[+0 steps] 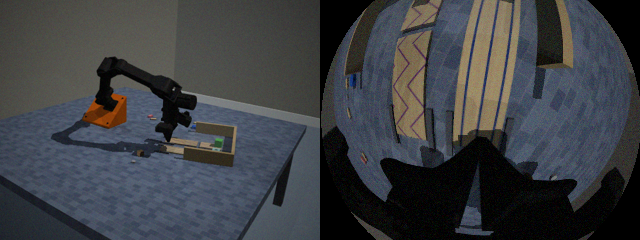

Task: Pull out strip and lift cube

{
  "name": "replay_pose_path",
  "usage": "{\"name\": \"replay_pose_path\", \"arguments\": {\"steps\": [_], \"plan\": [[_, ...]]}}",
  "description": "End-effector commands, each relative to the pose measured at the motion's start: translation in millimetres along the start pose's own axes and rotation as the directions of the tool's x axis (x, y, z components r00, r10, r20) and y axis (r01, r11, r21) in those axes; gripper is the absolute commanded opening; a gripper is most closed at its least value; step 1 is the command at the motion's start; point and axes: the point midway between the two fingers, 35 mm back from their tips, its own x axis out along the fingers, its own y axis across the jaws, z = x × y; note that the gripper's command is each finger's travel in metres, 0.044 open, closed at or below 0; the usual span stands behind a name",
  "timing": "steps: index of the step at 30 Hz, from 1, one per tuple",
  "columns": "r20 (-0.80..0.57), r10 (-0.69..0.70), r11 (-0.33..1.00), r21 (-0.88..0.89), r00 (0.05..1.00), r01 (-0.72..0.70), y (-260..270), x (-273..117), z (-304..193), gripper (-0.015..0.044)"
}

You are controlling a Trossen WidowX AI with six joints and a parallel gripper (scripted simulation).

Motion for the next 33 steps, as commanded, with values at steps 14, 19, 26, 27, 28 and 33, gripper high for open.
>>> {"name": "replay_pose_path", "arguments": {"steps": [14,19,26,27,28,33], "plan": [[-0.012,0.002,1.0,-0.011,1.0,-0.002,4.2,31.5,-4.6,0.0],[-0.012,0.002,1.0,-0.011,1.0,-0.002,4.3,32.6,-4.8,0.0],[-0.012,0.002,1.0,-0.011,1.0,-0.002,4.3,32.6,-4.8,0.0],[-0.012,0.002,1.0,-0.011,1.0,-0.002,4.3,32.6,-4.8,0.0],[-0.012,0.002,1.0,-0.011,1.0,-0.002,4.3,32.6,-4.8,0.0],[-0.012,0.002,1.0,-0.011,1.0,-0.002,4.3,32.6,-4.8,0.0]]}}
